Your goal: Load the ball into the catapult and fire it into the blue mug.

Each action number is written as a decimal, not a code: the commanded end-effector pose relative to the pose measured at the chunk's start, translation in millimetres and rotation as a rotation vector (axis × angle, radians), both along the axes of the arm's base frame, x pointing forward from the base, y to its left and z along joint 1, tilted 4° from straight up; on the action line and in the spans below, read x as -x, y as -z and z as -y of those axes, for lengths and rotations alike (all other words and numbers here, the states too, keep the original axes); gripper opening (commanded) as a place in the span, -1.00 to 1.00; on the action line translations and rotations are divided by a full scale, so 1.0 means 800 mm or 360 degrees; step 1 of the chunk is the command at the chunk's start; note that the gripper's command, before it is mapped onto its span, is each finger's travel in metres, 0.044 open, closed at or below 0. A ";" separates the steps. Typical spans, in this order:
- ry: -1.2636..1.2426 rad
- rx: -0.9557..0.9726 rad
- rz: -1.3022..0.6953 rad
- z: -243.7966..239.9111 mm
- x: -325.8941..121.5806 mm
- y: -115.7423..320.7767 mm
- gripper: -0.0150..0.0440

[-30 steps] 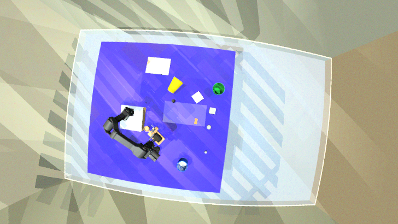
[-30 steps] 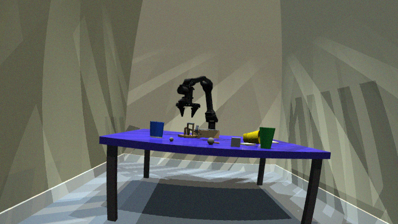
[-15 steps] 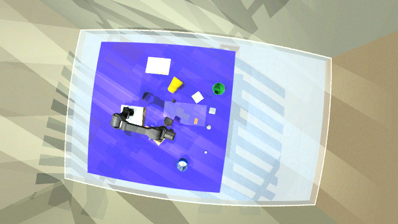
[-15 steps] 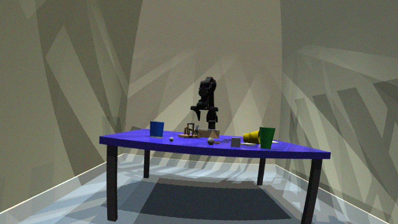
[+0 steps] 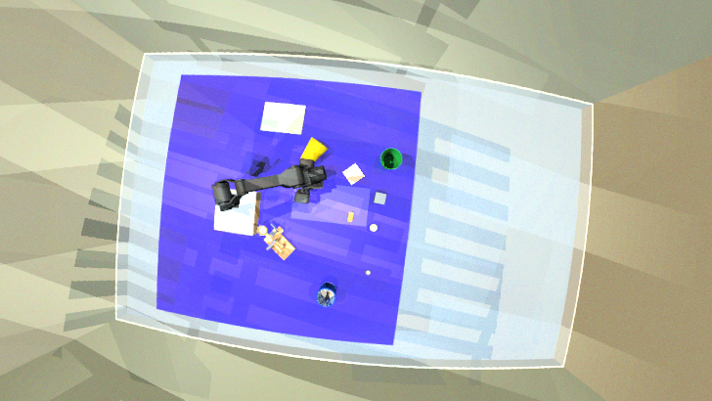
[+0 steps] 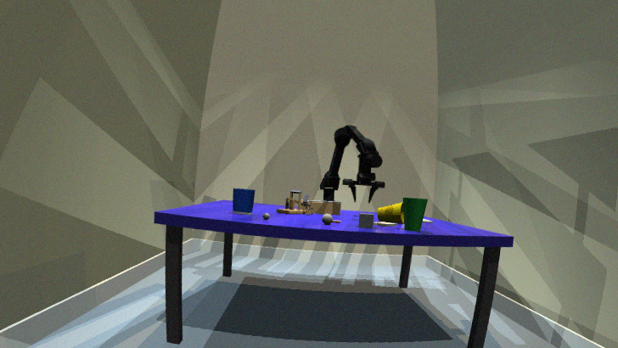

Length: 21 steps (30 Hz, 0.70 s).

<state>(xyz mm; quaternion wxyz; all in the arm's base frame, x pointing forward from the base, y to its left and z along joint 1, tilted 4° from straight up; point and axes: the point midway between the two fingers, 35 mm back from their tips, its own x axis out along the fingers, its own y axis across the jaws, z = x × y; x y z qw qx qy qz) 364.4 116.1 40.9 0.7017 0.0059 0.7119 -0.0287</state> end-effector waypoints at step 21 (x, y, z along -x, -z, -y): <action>-0.0033 -0.0001 0.0007 -0.017 0.004 0.051 0.53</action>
